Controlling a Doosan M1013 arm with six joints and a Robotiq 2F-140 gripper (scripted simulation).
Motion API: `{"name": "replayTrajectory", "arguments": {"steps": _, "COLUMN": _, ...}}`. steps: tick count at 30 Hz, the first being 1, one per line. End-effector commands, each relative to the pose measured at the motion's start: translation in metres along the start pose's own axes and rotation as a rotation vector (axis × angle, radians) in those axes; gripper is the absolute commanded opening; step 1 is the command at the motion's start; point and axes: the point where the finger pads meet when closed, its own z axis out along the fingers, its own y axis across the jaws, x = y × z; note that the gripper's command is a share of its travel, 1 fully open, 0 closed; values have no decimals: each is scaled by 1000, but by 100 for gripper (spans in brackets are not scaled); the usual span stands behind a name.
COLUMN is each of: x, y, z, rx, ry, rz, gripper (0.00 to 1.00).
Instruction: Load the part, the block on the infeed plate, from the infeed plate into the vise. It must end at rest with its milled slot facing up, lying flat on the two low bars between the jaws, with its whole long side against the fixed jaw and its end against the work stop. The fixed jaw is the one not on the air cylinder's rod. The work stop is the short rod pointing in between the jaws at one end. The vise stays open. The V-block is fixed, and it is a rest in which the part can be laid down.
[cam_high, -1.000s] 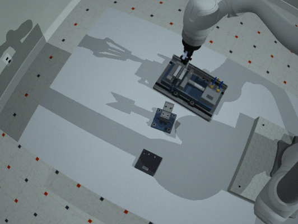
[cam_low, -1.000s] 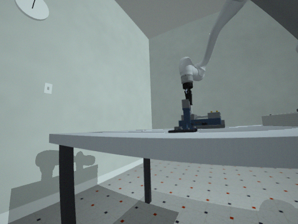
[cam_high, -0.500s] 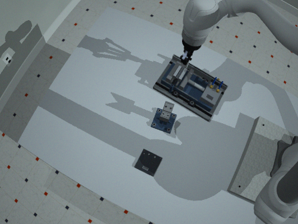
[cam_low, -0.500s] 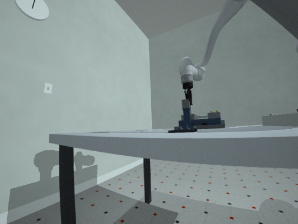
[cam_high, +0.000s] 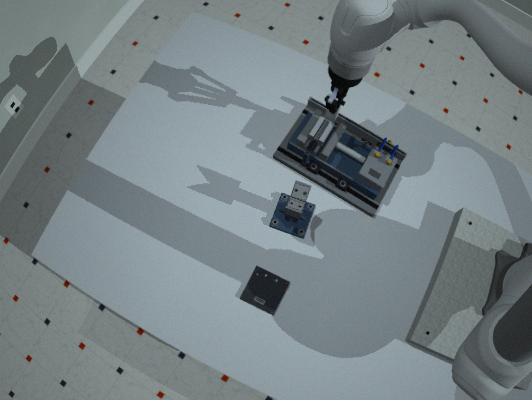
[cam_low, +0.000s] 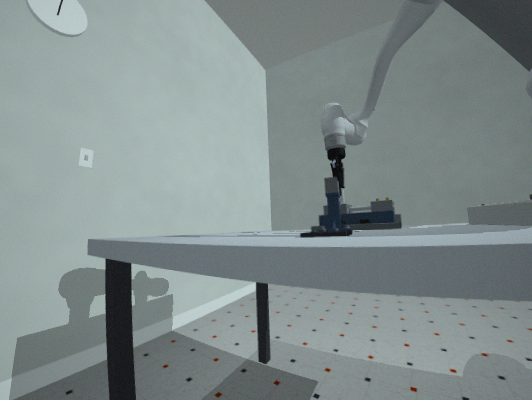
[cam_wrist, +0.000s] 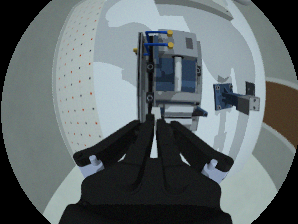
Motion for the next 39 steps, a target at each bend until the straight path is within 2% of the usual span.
{"name": "replayTrajectory", "arguments": {"steps": 1, "x": -1, "y": -6, "z": 2, "rx": -6, "ry": -2, "rz": -1, "gripper": 0}}
{"name": "replayTrajectory", "arguments": {"steps": 23, "x": -1, "y": -14, "z": -1, "rx": -6, "ry": -2, "rz": -1, "gripper": 0}}
{"name": "replayTrajectory", "arguments": {"steps": 39, "x": 0, "y": -14, "z": -27, "rx": -6, "ry": -2, "rz": -1, "gripper": 0}}
